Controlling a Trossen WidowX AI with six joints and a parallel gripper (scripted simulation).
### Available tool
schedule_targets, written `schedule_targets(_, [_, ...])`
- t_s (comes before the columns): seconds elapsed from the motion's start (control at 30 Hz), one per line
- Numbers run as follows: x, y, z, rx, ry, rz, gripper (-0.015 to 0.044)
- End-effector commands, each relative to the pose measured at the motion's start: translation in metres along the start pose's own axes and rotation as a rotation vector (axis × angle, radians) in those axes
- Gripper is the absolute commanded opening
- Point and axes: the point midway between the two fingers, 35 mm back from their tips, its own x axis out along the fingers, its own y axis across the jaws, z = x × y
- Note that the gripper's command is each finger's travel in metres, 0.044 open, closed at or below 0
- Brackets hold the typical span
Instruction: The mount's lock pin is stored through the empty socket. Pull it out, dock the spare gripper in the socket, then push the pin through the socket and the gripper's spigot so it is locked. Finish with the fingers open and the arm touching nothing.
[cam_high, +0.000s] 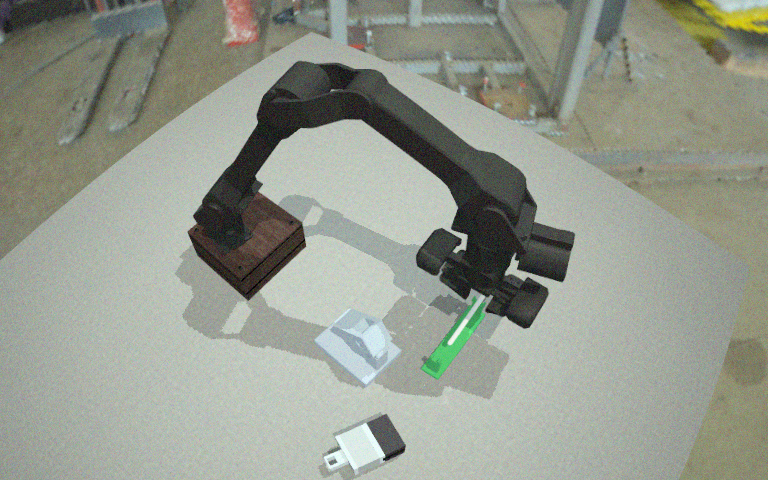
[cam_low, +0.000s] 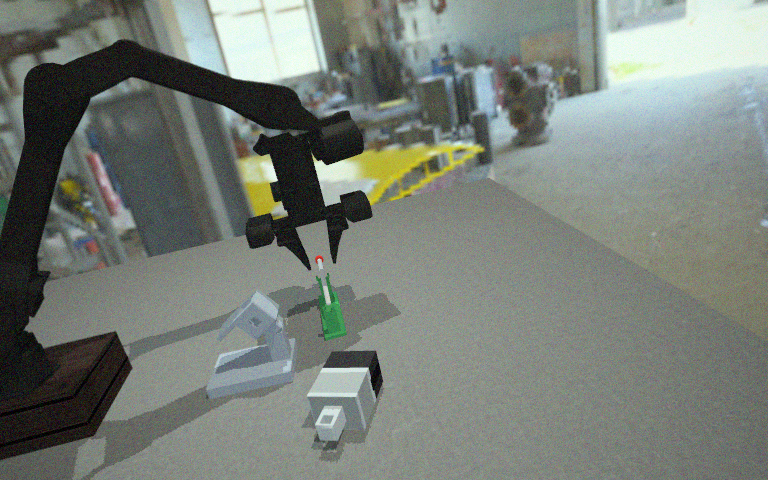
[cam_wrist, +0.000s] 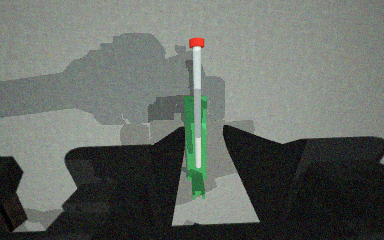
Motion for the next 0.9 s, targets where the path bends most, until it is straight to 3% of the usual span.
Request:
schedule_targets(0.0, [0.011, 0.003, -0.003, 0.002, 0.008, 0.011, 0.018])
schedule_targets(0.87, [0.051, 0.004, -0.01, 0.002, 0.008, 0.011, 0.018])
